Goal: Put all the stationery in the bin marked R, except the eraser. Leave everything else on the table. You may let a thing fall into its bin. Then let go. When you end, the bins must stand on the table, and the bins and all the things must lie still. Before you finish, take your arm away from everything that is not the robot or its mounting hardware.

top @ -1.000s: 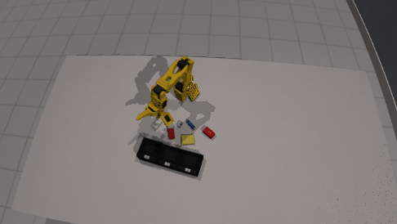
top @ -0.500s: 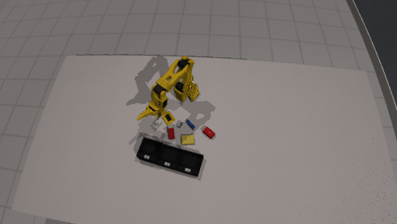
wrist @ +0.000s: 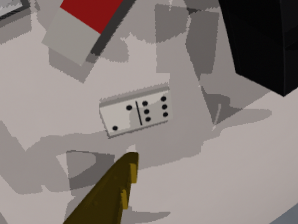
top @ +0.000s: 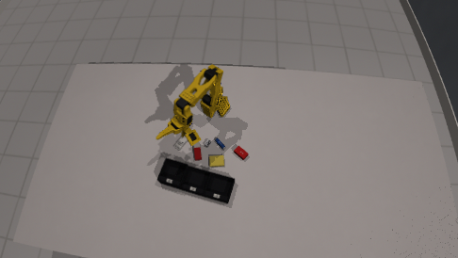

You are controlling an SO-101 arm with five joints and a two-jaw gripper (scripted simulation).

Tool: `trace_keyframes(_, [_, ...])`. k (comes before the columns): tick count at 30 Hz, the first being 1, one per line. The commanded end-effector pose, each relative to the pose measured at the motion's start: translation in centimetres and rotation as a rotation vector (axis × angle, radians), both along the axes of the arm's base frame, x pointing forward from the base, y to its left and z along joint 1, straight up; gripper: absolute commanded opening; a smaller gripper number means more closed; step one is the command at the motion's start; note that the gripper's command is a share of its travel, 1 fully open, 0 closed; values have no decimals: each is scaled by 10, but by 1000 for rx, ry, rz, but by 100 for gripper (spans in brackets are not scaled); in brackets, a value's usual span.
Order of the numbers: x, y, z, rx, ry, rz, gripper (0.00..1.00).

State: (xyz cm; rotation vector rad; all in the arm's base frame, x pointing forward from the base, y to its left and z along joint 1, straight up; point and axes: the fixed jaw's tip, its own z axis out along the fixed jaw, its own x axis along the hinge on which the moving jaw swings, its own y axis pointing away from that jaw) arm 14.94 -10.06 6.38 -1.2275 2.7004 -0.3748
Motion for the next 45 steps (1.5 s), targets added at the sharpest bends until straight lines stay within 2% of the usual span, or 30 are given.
trace_keyframes(1, [15,-5,15,1,-63,-86,88])
trace_keyframes(6, [27,-8,24,27,-99,-191,80])
trace_keyframes(12, [55,-14,44,103,-194,-456,61])
trace_keyframes(20, [93,-18,65,240,-327,-826,32])
trace_keyframes(22, [93,-18,65,240,-327,-826,32])
trace_keyframes(29, [114,-18,75,345,-406,-1058,14])
trace_keyframes(35, [121,-17,77,388,-434,-1145,7])
trace_keyframes(45, [122,-17,78,394,-438,-1156,7])
